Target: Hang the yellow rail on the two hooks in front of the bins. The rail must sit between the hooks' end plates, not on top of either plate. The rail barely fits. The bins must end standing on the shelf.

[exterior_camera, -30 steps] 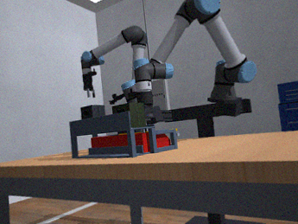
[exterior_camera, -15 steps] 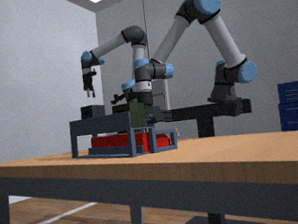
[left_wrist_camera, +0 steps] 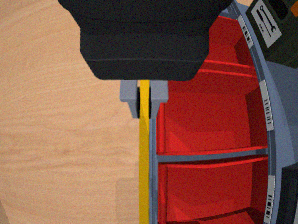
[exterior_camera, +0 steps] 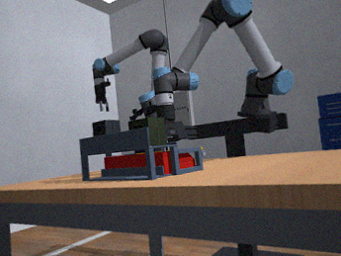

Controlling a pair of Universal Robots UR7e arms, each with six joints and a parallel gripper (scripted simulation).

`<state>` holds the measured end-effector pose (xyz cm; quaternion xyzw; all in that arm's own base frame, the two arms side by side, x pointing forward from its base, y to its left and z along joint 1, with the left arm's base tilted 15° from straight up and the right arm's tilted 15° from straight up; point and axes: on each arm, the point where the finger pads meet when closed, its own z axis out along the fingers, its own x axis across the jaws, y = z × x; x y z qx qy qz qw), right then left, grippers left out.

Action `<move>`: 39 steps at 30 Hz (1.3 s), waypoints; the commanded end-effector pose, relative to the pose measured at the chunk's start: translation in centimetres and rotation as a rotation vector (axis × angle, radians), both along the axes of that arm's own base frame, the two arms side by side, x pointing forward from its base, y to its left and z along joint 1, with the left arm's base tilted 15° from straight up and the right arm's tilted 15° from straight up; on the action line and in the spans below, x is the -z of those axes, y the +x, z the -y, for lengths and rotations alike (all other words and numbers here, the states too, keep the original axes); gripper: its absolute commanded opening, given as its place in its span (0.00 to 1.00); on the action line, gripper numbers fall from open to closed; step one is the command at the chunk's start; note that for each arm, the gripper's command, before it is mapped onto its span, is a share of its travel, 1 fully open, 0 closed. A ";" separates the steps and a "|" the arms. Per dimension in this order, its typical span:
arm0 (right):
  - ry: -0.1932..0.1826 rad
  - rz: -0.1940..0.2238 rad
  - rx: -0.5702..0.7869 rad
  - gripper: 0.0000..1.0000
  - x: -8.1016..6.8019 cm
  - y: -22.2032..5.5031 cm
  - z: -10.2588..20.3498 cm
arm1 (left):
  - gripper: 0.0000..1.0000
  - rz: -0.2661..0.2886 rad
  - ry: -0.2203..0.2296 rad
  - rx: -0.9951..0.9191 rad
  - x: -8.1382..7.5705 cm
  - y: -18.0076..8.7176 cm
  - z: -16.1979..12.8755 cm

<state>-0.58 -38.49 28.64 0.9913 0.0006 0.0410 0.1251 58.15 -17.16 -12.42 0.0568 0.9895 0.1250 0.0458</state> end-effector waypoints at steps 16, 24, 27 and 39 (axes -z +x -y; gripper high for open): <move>-0.002 0.000 0.000 1.00 -0.1 0.0 0.0 | 0.00 0.001 -0.001 0.000 0.2 0.1 0.0; -0.002 0.000 0.000 1.00 -0.1 0.0 0.0 | 0.00 0.001 -0.001 0.000 0.2 0.1 0.0; -0.002 0.000 0.000 1.00 -0.1 0.0 0.0 | 0.00 0.001 -0.001 0.000 0.3 0.1 0.0; -0.002 0.000 0.000 1.00 -0.1 0.0 0.0 | 0.00 0.001 -0.001 0.000 0.3 0.1 0.0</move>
